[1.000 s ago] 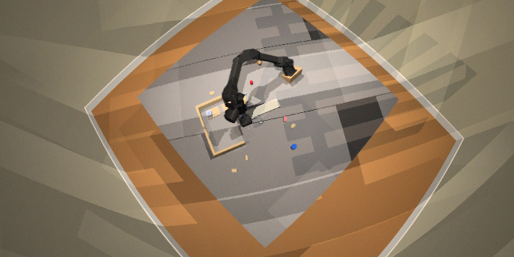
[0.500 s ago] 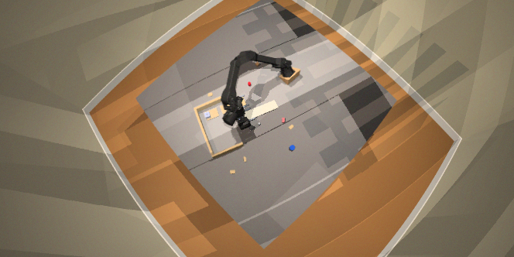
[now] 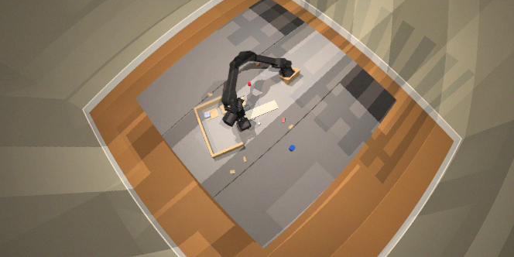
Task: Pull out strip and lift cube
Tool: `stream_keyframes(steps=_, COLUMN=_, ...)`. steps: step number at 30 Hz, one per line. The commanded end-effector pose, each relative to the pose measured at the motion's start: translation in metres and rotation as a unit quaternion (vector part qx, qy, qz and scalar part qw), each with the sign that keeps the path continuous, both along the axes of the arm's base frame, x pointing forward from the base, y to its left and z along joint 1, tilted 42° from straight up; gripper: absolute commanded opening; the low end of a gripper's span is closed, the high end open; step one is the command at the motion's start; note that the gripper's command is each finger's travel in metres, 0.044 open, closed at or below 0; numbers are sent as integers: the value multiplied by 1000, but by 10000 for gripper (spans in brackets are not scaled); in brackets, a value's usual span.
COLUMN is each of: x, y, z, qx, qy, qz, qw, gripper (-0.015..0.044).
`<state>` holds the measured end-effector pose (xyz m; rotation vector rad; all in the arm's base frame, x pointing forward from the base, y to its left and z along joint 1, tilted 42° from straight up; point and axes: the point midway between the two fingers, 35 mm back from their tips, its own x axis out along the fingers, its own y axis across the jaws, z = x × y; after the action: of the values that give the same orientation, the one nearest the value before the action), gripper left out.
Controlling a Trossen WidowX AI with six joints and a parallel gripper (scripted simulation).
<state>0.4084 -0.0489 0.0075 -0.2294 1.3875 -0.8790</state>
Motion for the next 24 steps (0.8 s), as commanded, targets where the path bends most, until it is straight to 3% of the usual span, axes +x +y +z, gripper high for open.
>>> stream_keyframes(steps=1, x=0, y=0, z=0, qx=0, qy=0, qz=0, qw=1000, gripper=171)
stream_keyframes(steps=9, x=0, y=0, z=0, qx=0, qy=0, qz=0, qw=1000, gripper=98)
stream_keyframes(steps=13, x=-2, y=3, z=2, qx=0, qy=0, qz=0, qw=1000, gripper=0)
stream_keyframes(steps=24, x=-50, y=33, z=27, qx=0, qy=4, qz=2, qw=1000, gripper=0)
